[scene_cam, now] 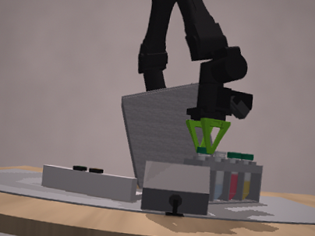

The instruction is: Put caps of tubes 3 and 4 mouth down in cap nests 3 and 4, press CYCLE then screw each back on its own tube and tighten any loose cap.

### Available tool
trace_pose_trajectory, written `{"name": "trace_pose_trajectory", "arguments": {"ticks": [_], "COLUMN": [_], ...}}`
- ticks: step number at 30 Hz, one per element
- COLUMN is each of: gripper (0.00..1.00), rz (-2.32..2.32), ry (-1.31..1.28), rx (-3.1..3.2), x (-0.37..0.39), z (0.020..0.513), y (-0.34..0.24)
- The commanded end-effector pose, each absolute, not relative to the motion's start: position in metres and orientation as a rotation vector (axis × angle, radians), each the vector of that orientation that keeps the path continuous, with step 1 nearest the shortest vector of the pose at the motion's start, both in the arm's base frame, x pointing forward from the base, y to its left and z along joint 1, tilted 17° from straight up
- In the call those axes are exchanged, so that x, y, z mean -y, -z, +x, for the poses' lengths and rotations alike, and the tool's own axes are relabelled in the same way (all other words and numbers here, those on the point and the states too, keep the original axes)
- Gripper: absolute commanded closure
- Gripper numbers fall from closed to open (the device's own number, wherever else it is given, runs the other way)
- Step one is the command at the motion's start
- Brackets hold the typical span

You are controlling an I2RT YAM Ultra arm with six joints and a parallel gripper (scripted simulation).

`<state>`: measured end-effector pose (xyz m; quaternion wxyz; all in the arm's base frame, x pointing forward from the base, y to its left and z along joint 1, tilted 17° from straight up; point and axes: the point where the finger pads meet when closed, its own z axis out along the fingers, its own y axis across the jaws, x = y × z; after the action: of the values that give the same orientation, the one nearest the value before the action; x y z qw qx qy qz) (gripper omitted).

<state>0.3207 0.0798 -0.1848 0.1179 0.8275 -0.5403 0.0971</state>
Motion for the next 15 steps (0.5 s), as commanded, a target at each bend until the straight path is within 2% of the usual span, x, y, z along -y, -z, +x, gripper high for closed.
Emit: {"name": "trace_pose_trajectory", "arguments": {"ticks": [1,6,15], "gripper": [0.51,0.51,0.51], "rz": [2.438,2.095,1.638], "ry": [-0.298,-0.362,-0.416], "rx": [1.579,2.068,2.504], "x": [-0.0845,-0.0851,-0.0858], "z": [0.3256,0.3255,0.3253], "y": [0.1814,0.1790,0.1766]}}
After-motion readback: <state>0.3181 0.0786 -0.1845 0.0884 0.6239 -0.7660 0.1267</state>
